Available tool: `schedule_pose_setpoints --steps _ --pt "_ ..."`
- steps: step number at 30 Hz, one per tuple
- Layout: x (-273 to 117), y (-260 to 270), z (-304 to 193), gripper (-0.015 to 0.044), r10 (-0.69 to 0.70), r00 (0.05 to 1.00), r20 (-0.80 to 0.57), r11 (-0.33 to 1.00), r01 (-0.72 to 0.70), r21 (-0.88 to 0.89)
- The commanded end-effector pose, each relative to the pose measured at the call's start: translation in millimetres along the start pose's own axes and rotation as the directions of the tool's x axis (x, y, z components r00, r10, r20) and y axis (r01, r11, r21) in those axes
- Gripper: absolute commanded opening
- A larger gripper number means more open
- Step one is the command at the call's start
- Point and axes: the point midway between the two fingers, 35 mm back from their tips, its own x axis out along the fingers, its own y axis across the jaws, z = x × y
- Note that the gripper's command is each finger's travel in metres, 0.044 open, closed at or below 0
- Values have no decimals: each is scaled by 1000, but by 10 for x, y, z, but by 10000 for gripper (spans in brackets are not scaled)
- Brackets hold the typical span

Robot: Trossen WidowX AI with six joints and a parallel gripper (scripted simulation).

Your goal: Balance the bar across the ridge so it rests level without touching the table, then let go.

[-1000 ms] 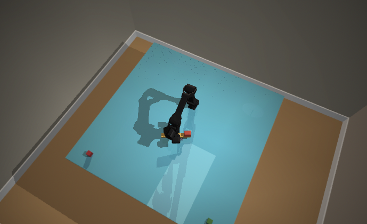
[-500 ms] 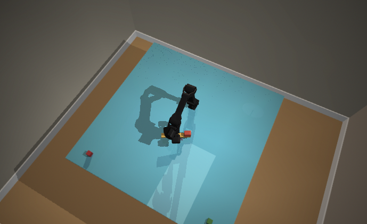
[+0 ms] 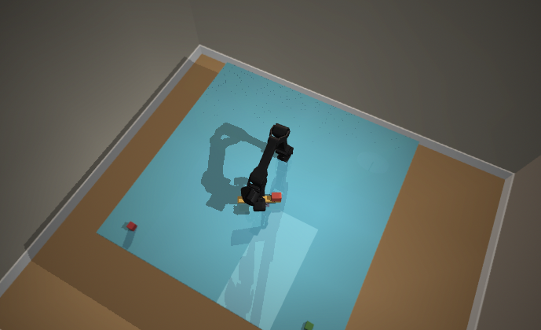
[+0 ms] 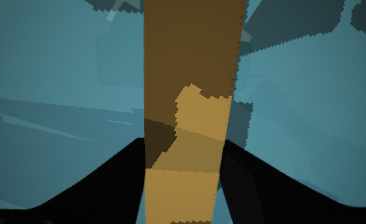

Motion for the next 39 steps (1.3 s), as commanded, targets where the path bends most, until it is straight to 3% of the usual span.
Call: schedule_pose_setpoints --steps 1,39 --pt "32 -10 -1 0 -4 1000 0 1000 4 2" --pt "18 -11 5 0 -4 1000 0 1000 4 2"
